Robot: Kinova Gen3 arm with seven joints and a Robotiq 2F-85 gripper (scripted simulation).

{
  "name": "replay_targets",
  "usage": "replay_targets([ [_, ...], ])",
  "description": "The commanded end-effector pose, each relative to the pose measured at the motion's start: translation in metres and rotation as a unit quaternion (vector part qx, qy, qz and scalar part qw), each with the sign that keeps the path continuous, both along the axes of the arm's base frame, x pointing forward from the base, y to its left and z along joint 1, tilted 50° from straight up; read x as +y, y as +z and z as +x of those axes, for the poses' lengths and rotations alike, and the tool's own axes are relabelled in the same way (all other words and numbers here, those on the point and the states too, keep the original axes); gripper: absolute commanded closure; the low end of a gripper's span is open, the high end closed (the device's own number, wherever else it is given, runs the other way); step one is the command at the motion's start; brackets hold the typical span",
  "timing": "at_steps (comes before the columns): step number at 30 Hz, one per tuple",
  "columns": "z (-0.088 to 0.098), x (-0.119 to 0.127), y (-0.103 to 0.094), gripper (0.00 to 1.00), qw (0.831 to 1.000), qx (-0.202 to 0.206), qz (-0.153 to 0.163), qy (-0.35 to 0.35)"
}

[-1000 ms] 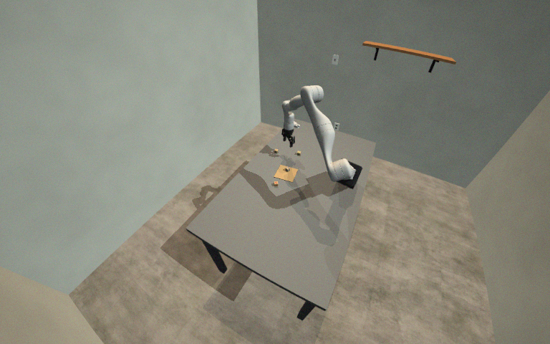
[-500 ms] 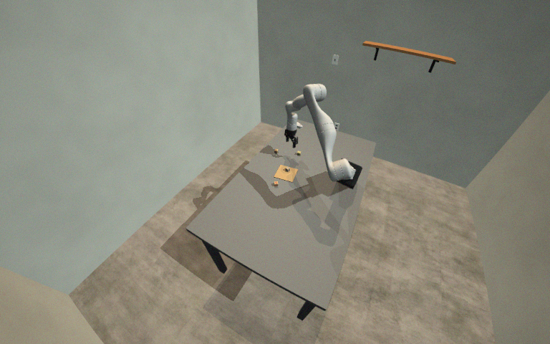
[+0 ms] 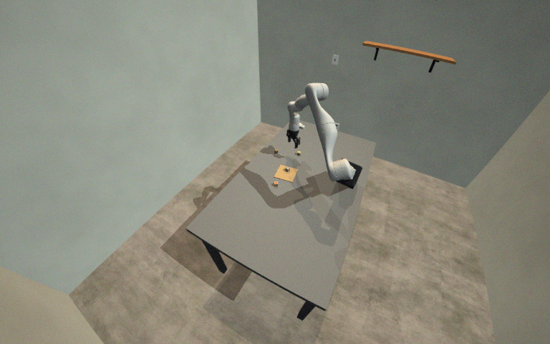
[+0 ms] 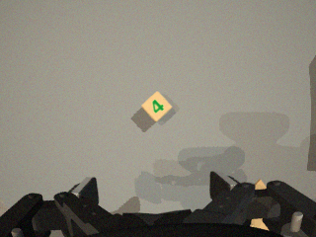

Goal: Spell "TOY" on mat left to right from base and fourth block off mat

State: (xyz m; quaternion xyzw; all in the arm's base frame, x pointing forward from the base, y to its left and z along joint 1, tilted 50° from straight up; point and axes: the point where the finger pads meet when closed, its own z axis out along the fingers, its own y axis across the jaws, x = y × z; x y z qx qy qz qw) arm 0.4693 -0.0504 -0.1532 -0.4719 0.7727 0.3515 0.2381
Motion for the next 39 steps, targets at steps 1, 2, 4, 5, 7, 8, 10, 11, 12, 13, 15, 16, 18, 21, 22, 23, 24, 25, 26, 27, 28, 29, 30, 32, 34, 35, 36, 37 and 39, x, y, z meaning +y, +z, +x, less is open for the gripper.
replay_targets([
  [1, 0.0, -0.002, 0.001, 0.0, 1.0, -0.001, -0.001, -0.002],
  [2, 0.0, -0.002, 0.001, 0.0, 1.0, -0.001, -0.001, -0.002],
  [4, -0.008, -0.003, -0.001, 0.0, 1.0, -0.001, 0.0, -0.001],
  [5, -0.01, -0.003, -0.001, 0.0, 1.0, -0.001, 0.0, -0.001],
  [7, -0.011, -0.003, -0.002, 0.0, 1.0, -0.001, 0.0, -0.001],
  [8, -0.011, -0.003, -0.002, 0.0, 1.0, -0.001, 0.0, -0.001],
  [10, -0.011, -0.003, -0.002, 0.0, 1.0, -0.001, 0.0, -0.001],
  [11, -0.011, -0.003, -0.002, 0.0, 1.0, -0.001, 0.0, -0.001],
  [12, -0.011, -0.003, -0.002, 0.0, 1.0, -0.001, 0.0, -0.001],
  [13, -0.011, -0.003, -0.002, 0.0, 1.0, -0.001, 0.0, -0.001],
  [15, -0.011, -0.003, -0.002, 0.0, 1.0, -0.001, 0.0, -0.001],
  [16, -0.011, -0.003, -0.002, 0.0, 1.0, -0.001, 0.0, -0.001],
  [18, -0.011, -0.003, -0.002, 0.0, 1.0, -0.001, 0.0, -0.001],
  [21, -0.011, -0.003, -0.002, 0.0, 1.0, -0.001, 0.0, -0.001],
  [22, -0.011, -0.003, -0.002, 0.0, 1.0, -0.001, 0.0, -0.001],
  [23, -0.011, -0.003, -0.002, 0.0, 1.0, -0.001, 0.0, -0.001],
  [24, -0.011, -0.003, -0.002, 0.0, 1.0, -0.001, 0.0, -0.001],
  [25, -0.011, -0.003, -0.002, 0.0, 1.0, -0.001, 0.0, -0.001],
  [26, -0.011, -0.003, -0.002, 0.0, 1.0, -0.001, 0.0, -0.001],
  [27, -0.011, -0.003, -0.002, 0.0, 1.0, -0.001, 0.0, -0.001],
  [28, -0.011, -0.003, -0.002, 0.0, 1.0, -0.001, 0.0, -0.001],
  [29, -0.011, -0.003, -0.002, 0.0, 1.0, -0.001, 0.0, -0.001],
  [30, -0.011, -0.003, -0.002, 0.0, 1.0, -0.001, 0.0, -0.001],
  [32, -0.011, -0.003, -0.002, 0.0, 1.0, -0.001, 0.0, -0.001],
  [34, -0.011, -0.003, -0.002, 0.0, 1.0, -0.001, 0.0, -0.001],
  [35, -0.011, -0.003, -0.002, 0.0, 1.0, -0.001, 0.0, -0.001],
  [36, -0.011, -0.003, -0.002, 0.0, 1.0, -0.001, 0.0, -0.001],
  [37, -0.011, -0.003, -0.002, 0.0, 1.0, -0.001, 0.0, -0.001],
  [39, -0.011, -0.003, -0.002, 0.0, 1.0, -0.001, 0.0, -0.001],
])
